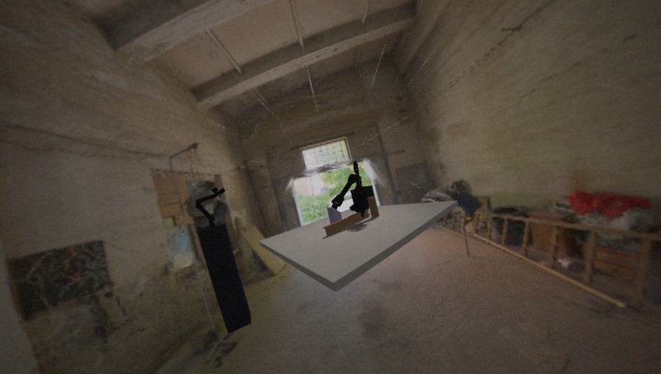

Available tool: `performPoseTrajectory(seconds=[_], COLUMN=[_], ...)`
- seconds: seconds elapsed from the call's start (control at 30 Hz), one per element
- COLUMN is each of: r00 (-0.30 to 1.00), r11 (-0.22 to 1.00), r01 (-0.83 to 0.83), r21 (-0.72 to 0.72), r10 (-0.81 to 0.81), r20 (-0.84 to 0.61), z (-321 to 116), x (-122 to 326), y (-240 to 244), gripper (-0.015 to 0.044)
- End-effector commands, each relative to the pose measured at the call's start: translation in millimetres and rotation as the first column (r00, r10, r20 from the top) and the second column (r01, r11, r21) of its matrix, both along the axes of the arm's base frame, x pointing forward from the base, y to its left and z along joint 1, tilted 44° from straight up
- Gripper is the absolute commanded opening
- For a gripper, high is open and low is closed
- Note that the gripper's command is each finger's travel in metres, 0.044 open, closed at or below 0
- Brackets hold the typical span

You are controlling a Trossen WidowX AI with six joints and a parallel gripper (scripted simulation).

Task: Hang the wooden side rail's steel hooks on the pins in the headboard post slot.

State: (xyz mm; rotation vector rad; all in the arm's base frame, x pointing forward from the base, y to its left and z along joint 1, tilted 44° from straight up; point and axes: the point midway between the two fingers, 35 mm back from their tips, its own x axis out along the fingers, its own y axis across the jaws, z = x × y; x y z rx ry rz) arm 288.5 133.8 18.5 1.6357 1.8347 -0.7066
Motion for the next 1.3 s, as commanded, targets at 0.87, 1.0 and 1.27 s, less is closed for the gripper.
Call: performPoseTrajectory(seconds=[0.87, 1.0, 1.27], r00=[1.0, 1.0, 1.0], r11=[1.0, 1.0, 1.0], r01=[0.011, 0.011, 0.011], r21=[-0.001, -0.001, -0.001], r10=[-0.011, -0.011, -0.011], r20=[0.007, 0.007, 0.008], z=[7.4, 7.9, 7.9], x=[3.1, 3.1, 3.7], y=[-6.3, -6.8, -5.5], gripper=[0.0, 0.0, 0.0])
